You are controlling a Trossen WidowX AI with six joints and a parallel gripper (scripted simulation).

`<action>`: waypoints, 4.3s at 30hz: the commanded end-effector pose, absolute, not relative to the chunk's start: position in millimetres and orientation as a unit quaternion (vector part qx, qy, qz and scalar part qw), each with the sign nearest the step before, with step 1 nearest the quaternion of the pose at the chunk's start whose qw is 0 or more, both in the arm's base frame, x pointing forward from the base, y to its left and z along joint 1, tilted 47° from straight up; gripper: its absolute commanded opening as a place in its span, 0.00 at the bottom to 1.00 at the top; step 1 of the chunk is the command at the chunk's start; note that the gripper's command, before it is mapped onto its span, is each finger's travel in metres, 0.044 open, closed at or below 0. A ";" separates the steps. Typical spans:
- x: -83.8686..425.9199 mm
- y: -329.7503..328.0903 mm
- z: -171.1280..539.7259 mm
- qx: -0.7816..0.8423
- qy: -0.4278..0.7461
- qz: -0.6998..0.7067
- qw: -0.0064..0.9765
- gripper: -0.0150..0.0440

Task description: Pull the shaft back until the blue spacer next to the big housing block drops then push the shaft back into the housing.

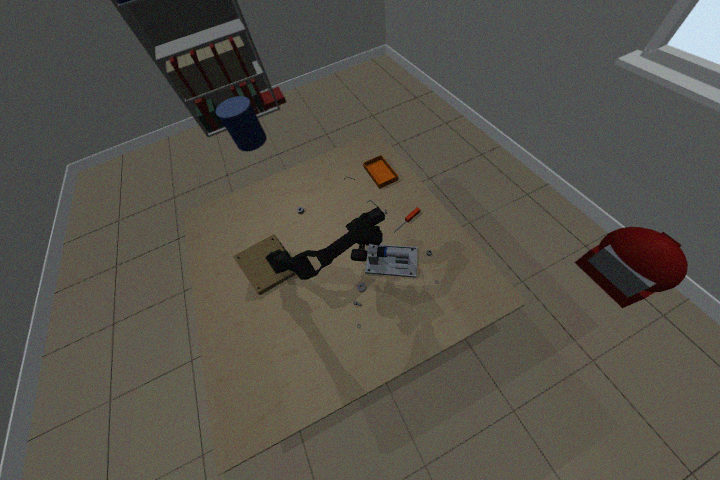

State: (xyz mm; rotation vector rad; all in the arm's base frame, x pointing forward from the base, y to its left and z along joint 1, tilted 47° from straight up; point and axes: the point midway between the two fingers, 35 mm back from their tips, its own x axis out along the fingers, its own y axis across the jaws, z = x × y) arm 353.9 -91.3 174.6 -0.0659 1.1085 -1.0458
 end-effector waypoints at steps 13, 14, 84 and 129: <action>357.0 -86.6 170.6 -0.049 0.508 -0.474 0.718 1.00; 357.0 -86.6 170.6 -0.049 0.508 -0.474 0.718 1.00; 358.3 -117.9 143.2 -0.049 0.507 -0.474 0.718 1.00; 358.8 -130.7 131.4 -0.048 0.507 -0.475 0.718 0.96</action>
